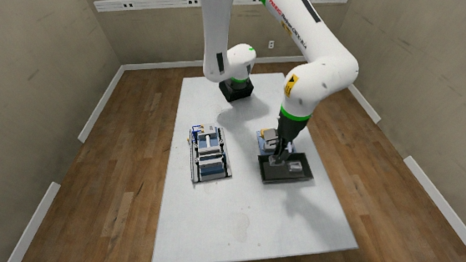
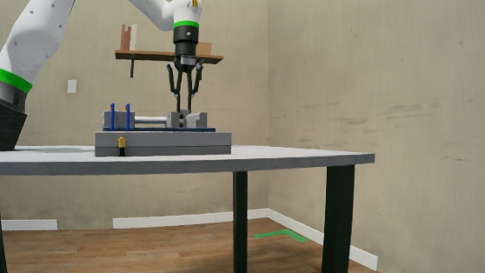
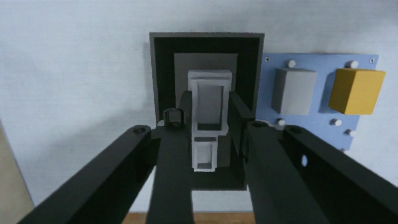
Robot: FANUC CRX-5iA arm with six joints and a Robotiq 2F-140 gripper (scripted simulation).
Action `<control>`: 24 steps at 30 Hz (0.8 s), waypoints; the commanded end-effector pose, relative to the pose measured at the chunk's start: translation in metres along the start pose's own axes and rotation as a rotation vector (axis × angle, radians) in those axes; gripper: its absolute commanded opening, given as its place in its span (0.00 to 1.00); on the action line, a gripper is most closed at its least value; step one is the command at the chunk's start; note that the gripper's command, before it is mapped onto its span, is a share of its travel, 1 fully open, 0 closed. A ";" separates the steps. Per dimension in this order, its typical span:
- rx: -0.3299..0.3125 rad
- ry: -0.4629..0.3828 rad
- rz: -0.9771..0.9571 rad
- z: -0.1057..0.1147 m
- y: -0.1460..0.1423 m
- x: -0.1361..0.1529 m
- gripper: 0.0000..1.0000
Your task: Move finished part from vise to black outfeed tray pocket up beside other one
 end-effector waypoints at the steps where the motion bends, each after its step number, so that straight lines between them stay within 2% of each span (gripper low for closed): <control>1: -0.002 0.000 0.000 -0.001 -0.001 0.000 0.10; 24: -0.002 0.000 0.000 -0.043 -0.001 0.000 0.10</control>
Point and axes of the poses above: the point where the finger pads meet when closed, its own z axis back along the fingers, its own y axis across the jaws, x = y × z, the point moved 1 cm from there along z, back along the fingers, and after that the axes turned 7 degrees about z, right-handed, at the moved point
